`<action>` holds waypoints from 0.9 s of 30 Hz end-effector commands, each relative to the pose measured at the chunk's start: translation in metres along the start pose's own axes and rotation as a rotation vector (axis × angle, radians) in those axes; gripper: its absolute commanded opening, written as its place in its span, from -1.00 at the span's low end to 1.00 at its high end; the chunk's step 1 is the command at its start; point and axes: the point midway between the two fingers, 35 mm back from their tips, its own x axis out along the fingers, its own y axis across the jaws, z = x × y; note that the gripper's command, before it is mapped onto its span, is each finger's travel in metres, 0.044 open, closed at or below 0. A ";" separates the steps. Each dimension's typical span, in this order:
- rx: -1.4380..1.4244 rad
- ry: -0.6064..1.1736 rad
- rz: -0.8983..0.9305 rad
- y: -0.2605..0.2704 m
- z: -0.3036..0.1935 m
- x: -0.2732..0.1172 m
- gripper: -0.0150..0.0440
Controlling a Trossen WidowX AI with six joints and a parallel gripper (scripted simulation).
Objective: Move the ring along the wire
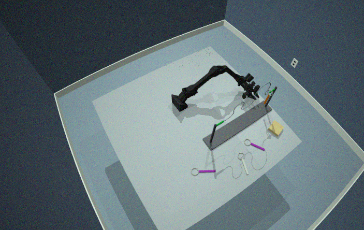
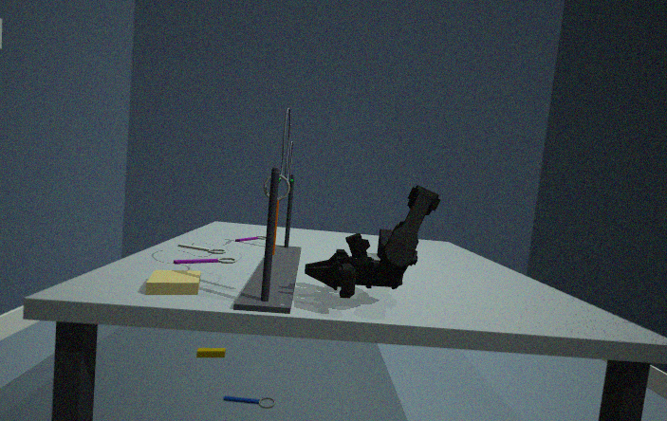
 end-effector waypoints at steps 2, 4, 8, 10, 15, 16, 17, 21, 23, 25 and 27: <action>0.014 -0.020 -0.004 -0.001 0.038 0.031 0.05; 0.013 -0.020 -0.004 -0.002 0.043 0.033 0.05; 0.013 -0.020 -0.004 -0.002 0.043 0.034 0.05; 0.013 -0.020 -0.004 -0.001 0.043 0.035 0.05; 0.013 -0.020 -0.003 -0.001 0.043 0.043 0.05; 0.013 -0.021 -0.003 0.000 0.043 0.044 0.05; 0.013 -0.021 -0.003 0.000 0.043 0.046 0.05; 0.013 -0.021 -0.003 0.000 0.043 0.052 0.05; 0.013 -0.021 -0.003 0.001 0.042 0.055 0.05; 0.013 -0.021 -0.003 0.001 0.043 0.058 0.05; 0.012 -0.021 -0.002 0.001 0.043 0.061 0.05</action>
